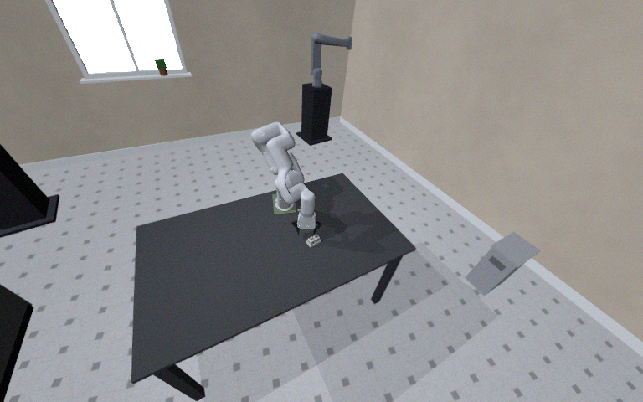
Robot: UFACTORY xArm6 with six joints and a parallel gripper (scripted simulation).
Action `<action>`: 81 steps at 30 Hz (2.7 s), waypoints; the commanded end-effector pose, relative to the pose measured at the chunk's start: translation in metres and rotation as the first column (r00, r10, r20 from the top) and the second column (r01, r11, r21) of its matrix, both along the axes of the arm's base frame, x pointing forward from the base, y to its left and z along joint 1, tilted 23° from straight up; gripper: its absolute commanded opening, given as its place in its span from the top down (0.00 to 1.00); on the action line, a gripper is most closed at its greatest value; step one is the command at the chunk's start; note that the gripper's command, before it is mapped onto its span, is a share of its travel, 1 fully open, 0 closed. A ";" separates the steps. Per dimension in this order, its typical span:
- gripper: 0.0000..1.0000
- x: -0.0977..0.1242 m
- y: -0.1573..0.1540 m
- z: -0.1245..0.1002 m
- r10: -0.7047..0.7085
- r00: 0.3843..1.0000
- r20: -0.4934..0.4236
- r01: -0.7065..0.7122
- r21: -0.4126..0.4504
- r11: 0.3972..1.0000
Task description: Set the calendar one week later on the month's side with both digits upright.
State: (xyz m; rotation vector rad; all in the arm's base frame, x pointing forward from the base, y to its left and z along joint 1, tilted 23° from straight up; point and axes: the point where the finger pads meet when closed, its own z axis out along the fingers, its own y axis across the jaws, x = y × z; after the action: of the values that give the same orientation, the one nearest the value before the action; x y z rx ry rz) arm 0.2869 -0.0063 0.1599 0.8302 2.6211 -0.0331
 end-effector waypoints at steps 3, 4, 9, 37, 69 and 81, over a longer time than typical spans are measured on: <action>0.00 0.013 0.005 0.008 -0.001 1.000 0.002 0.001 -0.001 1.000; 0.00 0.016 0.006 0.009 -0.001 1.000 0.002 0.001 -0.001 1.000; 0.00 0.021 0.009 0.012 -0.001 1.000 0.002 0.001 -0.001 1.000; 0.00 0.021 0.009 0.012 -0.001 1.000 0.002 0.001 -0.001 1.000; 0.00 0.021 0.009 0.012 -0.001 1.000 0.002 0.001 -0.001 1.000; 0.00 0.021 0.009 0.012 -0.001 1.000 0.002 0.001 -0.001 1.000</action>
State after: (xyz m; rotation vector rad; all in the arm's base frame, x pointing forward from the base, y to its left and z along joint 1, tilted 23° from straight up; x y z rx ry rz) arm 0.3067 0.0021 0.1704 0.8315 2.6218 -0.0354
